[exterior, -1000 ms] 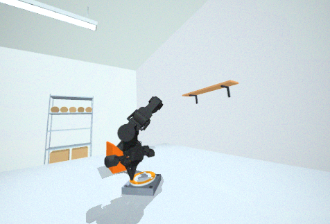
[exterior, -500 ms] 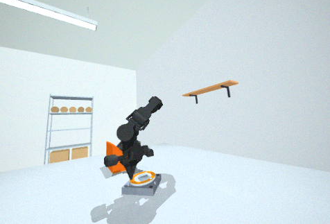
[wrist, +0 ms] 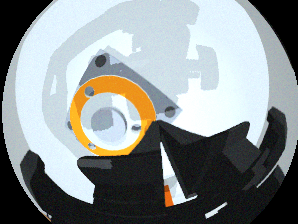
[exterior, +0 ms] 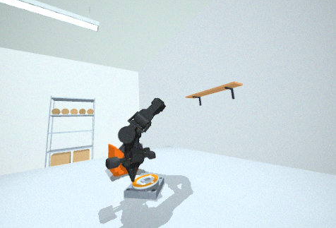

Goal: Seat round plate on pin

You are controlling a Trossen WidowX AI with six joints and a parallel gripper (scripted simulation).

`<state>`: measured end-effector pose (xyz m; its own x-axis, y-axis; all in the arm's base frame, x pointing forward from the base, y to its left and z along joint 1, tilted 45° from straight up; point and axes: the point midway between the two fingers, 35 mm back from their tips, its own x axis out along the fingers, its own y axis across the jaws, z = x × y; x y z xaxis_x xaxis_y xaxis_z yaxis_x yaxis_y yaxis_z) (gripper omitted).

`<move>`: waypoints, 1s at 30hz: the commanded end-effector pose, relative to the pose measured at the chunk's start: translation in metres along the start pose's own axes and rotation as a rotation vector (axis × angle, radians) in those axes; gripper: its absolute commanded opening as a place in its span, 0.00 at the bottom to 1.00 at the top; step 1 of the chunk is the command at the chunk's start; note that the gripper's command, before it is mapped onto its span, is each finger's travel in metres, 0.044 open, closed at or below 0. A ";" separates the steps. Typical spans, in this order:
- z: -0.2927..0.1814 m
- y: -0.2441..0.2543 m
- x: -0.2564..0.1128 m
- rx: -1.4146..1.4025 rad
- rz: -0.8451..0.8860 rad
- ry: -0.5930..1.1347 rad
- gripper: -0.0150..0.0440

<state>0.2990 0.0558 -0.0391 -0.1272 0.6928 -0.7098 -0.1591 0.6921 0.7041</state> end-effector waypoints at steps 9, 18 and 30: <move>-0.012 0.002 0.003 0.004 -0.001 0.016 0.25; -0.017 0.005 0.002 0.004 0.000 0.017 0.25; -0.025 0.009 0.002 0.005 0.000 0.017 0.25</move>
<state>0.2806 0.0557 -0.0357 -0.1297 0.6887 -0.7134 -0.1565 0.6962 0.7006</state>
